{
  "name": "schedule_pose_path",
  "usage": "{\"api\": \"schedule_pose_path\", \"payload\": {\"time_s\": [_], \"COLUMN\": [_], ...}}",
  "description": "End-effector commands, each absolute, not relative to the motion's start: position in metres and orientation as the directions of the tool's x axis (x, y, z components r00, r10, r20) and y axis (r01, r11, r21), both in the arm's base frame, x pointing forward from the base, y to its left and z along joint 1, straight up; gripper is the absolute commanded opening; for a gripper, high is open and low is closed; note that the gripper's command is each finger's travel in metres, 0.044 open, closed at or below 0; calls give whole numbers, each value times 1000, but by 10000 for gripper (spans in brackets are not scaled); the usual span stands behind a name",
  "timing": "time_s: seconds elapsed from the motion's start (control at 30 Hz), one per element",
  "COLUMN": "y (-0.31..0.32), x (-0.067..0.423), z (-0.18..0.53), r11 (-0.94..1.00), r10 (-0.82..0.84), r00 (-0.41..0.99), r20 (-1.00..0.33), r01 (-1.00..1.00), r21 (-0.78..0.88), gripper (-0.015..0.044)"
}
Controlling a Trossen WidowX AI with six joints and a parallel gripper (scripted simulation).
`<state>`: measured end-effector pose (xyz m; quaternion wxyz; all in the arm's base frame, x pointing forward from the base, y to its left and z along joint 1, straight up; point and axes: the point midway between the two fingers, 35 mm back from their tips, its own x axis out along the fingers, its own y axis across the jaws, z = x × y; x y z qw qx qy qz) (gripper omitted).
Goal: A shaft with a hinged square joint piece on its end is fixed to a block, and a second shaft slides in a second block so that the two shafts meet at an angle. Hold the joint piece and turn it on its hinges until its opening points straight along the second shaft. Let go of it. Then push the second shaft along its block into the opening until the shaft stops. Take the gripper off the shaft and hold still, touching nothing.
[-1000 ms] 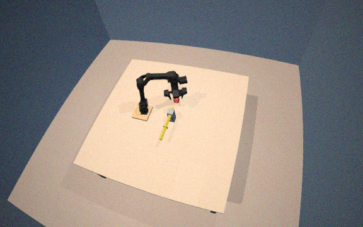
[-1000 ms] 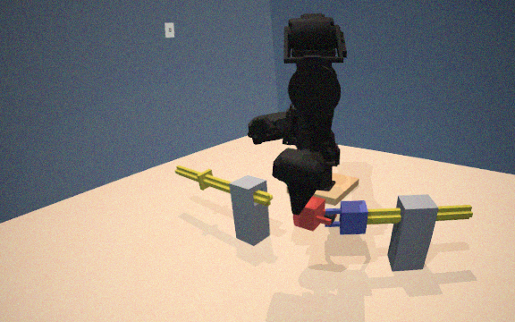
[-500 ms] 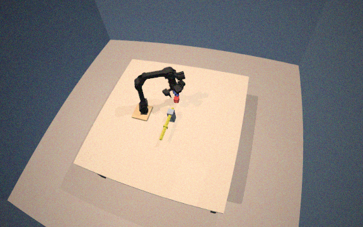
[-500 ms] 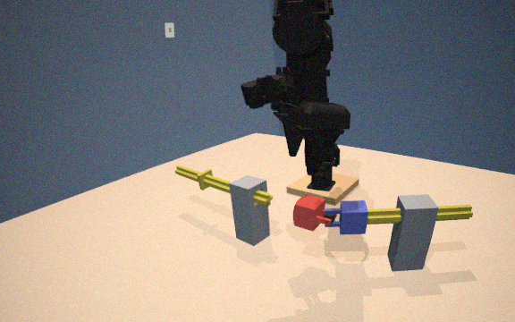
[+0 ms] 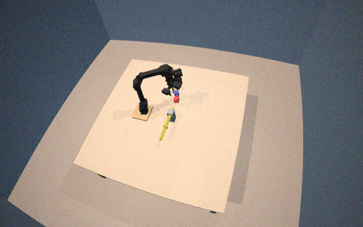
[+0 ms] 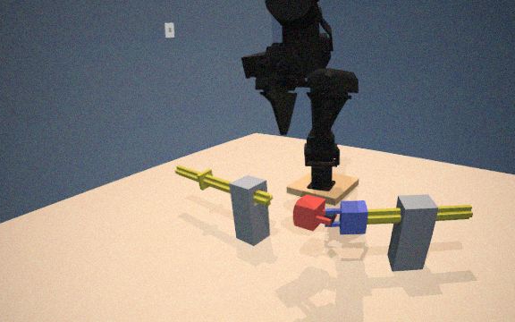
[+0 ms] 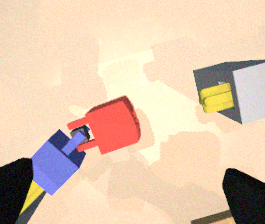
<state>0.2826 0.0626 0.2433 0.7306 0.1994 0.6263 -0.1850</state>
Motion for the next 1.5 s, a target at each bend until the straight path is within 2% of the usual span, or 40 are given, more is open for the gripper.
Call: {"api": "schedule_pose_path", "payload": {"time_s": [0.0, 0.3, 0.6, 1.0, 1.47], "y": [54, 0, -4, -4, -3], "x": [283, 281, 280, 280, 281], "z": [242, 215, 213, 209, 203], "r11": [880, 976, 979, 861, 588], "r10": [-18, -2, 0, -9, -20], "r00": [134, 33, 26, 26, 25], "r20": [-991, -999, -1000, -1000, -999], "r01": [473, 217, 202, 509, 809], "r21": [48, 5, 5, 6, 9], "gripper": [440, 440, 440, 440, 440]}}
